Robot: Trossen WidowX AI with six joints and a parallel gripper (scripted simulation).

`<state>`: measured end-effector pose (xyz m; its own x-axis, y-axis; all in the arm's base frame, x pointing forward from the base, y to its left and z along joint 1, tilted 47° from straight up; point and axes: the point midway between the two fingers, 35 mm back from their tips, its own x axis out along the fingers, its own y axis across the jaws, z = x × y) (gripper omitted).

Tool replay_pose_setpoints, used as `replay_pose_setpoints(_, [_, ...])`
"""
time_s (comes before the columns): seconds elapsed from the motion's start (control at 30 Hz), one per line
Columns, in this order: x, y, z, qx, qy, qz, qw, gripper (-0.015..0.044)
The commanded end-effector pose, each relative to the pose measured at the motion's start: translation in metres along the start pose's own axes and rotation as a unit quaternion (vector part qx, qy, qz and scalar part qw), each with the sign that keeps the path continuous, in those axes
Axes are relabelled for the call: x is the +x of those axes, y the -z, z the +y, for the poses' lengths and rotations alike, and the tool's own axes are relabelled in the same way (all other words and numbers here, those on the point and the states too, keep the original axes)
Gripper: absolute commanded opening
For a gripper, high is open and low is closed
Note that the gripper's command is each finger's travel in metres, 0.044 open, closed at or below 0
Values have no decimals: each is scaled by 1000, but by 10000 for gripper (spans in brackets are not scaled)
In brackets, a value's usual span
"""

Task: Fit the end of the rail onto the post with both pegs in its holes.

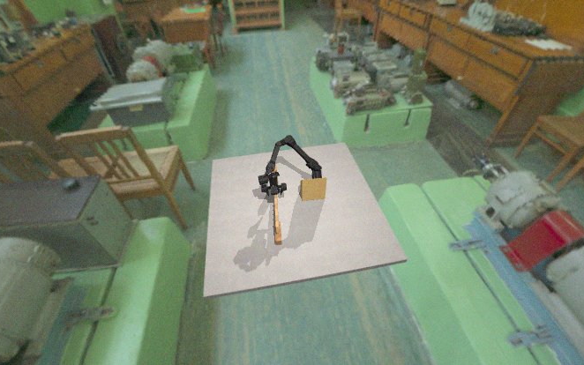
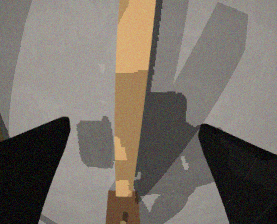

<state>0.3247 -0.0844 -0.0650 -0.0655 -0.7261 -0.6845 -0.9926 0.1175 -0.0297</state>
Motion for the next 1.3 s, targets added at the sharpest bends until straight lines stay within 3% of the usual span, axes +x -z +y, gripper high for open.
replay_pose_setpoints(0.0, [7,0,2,-4,-1,2,1000,440])
replay_pose_setpoints(1.07, [55,3,6,-4,-2,5,1000,440])
replay_pose_setpoints(1.27, [55,3,6,-4,-2,5,1000,282])
